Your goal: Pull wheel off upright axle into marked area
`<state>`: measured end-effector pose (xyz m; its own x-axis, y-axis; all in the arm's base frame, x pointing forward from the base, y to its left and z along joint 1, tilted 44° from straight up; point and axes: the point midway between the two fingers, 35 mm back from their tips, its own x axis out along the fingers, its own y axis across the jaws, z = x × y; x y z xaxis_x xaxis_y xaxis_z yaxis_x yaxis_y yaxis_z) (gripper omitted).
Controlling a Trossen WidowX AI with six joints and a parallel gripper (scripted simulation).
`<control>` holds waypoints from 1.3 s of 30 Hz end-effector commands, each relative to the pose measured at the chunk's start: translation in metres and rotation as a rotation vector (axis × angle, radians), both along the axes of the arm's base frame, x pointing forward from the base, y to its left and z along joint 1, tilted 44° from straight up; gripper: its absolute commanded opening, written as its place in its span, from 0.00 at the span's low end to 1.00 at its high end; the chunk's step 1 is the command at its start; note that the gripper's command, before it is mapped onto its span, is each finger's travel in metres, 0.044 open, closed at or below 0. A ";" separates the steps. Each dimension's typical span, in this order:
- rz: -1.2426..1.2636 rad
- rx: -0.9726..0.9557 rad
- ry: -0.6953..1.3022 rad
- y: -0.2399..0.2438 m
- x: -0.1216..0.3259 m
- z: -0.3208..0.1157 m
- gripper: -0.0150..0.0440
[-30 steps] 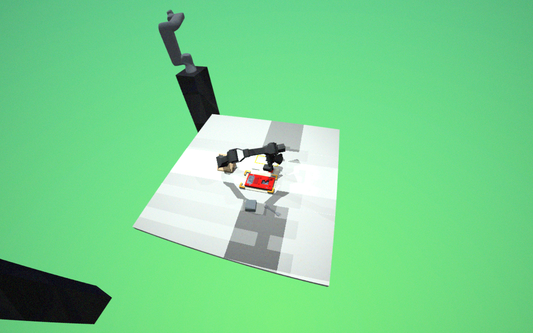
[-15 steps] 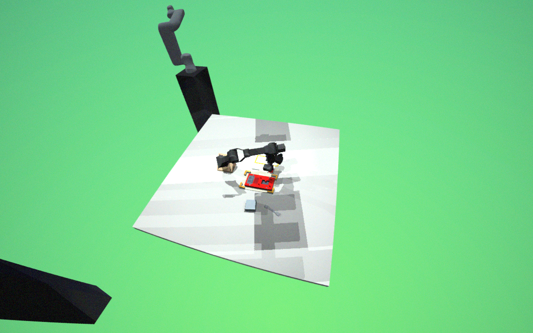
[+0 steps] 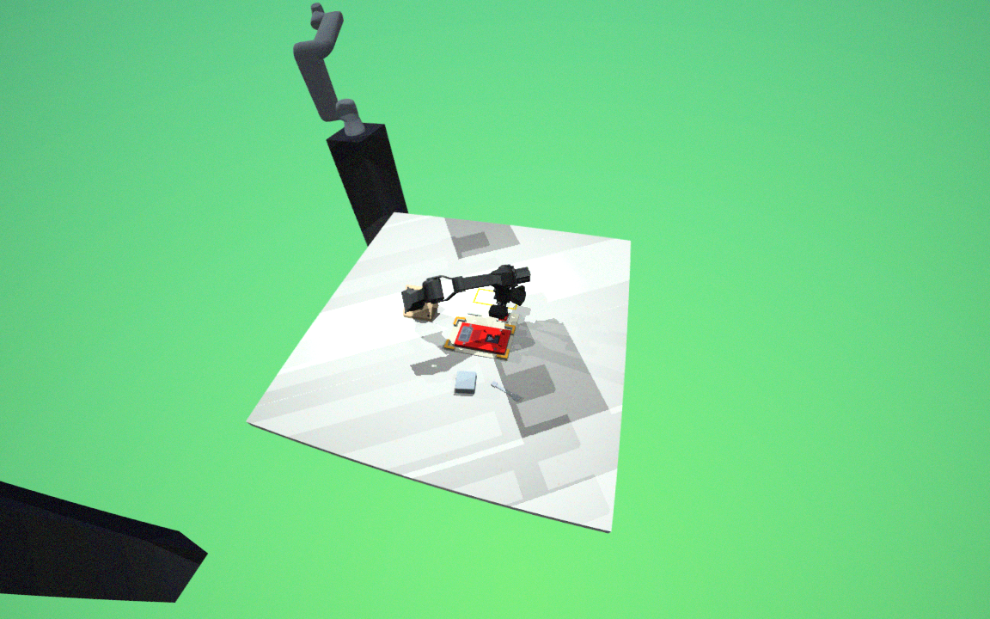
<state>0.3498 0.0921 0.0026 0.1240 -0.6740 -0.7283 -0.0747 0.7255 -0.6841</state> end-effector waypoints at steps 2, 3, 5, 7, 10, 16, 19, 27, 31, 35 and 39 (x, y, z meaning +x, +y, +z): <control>0.016 0.006 -0.007 0.010 -0.001 0.009 0.25; 0.016 0.006 -0.007 0.010 -0.002 0.009 0.25; 0.016 0.006 -0.007 0.010 -0.002 0.009 0.25; 0.017 0.006 -0.007 0.011 -0.002 0.010 0.25; 0.017 0.006 -0.007 0.011 -0.002 0.011 0.25; 0.018 0.005 -0.007 0.013 -0.002 0.012 0.25; 0.018 0.005 -0.007 0.013 -0.002 0.013 0.25; 0.019 0.005 -0.007 0.015 -0.003 0.015 0.25; 0.019 0.005 -0.007 0.016 -0.003 0.016 0.25; 0.020 0.005 -0.007 0.017 -0.003 0.017 0.25; 0.020 0.005 -0.007 0.018 -0.004 0.018 0.25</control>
